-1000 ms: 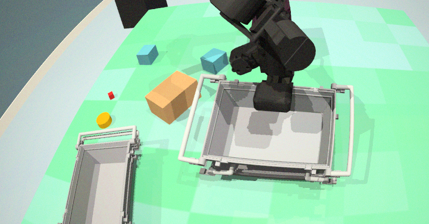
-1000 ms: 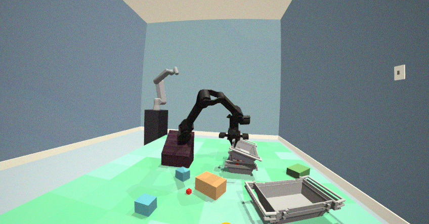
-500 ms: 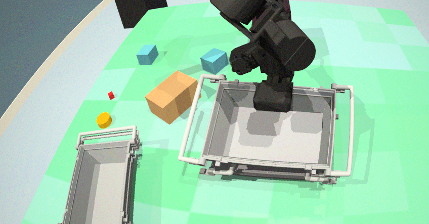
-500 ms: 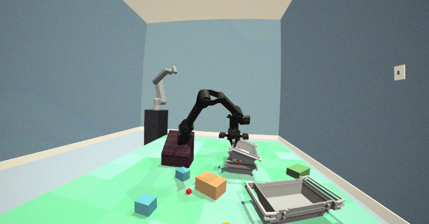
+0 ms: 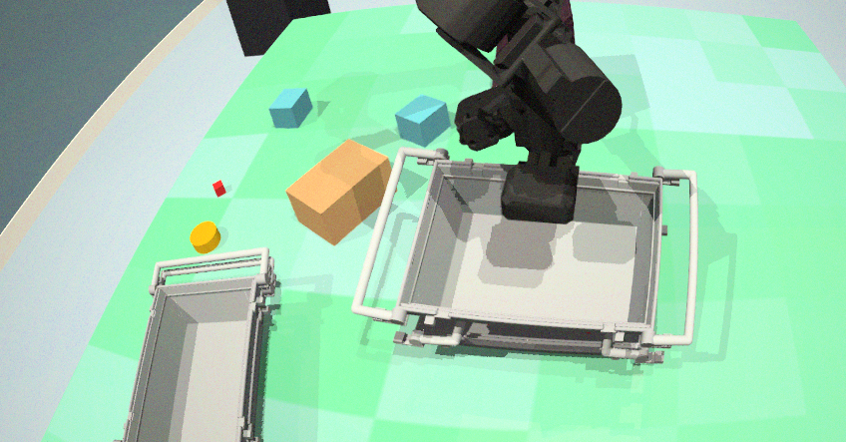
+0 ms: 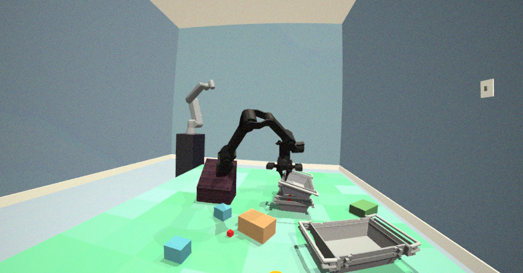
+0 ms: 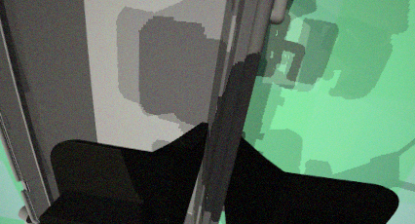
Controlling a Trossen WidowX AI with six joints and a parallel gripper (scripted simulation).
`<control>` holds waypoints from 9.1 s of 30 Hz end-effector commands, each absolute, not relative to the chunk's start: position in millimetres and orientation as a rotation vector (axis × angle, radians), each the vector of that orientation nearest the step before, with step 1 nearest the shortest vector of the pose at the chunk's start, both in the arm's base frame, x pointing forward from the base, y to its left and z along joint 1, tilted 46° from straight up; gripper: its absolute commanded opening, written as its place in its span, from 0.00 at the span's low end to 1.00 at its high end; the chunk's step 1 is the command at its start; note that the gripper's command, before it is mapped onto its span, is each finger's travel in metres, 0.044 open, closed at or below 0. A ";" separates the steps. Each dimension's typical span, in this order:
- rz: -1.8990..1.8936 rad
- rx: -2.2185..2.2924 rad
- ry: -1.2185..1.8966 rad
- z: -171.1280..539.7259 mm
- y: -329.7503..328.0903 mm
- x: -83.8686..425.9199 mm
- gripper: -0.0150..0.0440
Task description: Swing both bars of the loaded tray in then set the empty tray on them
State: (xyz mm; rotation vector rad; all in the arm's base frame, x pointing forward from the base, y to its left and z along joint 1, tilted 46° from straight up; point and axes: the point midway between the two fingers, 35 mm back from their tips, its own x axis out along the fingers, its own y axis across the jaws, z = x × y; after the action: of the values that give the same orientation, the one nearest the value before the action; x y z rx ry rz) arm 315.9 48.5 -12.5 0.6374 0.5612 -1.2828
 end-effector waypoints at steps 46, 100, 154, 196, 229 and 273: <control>-1.302 0.622 0.579 -16.1 42.5 310.0 0.25; -1.302 0.622 0.579 -21.8 37.1 307.8 0.25; -1.302 0.621 0.578 -27.8 31.7 306.1 0.25; -1.299 0.624 0.575 -32.5 27.7 306.0 0.25; -1.302 0.621 0.578 -33.9 26.1 304.9 0.25; -1.302 0.621 0.578 -33.9 26.1 304.9 0.48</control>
State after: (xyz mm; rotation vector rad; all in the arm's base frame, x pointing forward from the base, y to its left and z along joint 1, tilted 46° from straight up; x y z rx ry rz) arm 310.0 30.5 -29.3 0.6403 0.5656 -1.2871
